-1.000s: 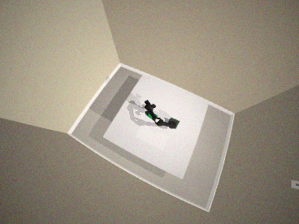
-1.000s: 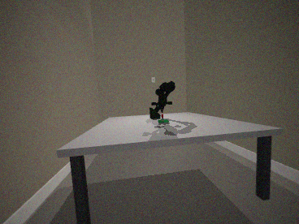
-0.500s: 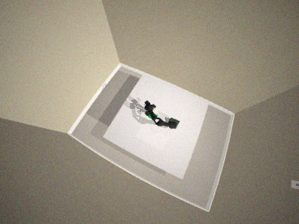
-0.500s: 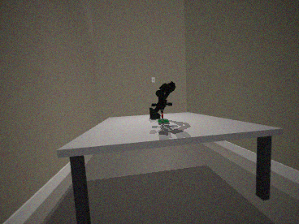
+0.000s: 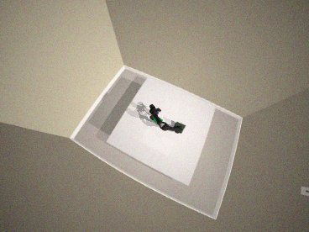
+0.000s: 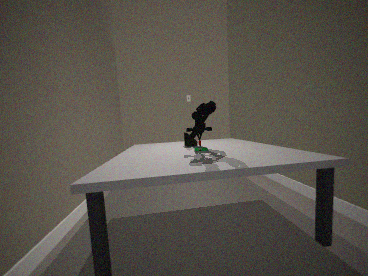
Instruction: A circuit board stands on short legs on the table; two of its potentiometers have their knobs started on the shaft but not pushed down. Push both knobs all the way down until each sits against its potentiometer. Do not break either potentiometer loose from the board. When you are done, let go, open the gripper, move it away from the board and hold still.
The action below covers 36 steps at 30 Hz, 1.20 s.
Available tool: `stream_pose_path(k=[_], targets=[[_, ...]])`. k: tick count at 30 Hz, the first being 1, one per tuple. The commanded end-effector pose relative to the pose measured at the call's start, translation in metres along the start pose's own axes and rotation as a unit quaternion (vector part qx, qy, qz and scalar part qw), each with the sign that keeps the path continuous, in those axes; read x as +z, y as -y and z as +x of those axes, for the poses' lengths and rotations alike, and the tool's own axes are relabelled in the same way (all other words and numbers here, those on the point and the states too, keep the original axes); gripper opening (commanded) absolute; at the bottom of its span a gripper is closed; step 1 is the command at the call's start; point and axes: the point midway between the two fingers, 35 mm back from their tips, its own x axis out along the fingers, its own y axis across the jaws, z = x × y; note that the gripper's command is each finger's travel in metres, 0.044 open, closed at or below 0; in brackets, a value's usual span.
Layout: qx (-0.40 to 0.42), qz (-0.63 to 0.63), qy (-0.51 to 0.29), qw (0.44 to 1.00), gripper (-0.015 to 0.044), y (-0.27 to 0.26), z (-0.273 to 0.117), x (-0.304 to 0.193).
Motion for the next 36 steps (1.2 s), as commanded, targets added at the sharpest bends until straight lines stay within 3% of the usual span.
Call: stream_pose_path(k=[1,36], targets=[[0.002,0.002,0.001,1.000,0.0000,-0.0005,0.0013,0.0001],[0.002,0.002,0.001,1.000,0.0000,-0.0006,0.0082,0.0001]])
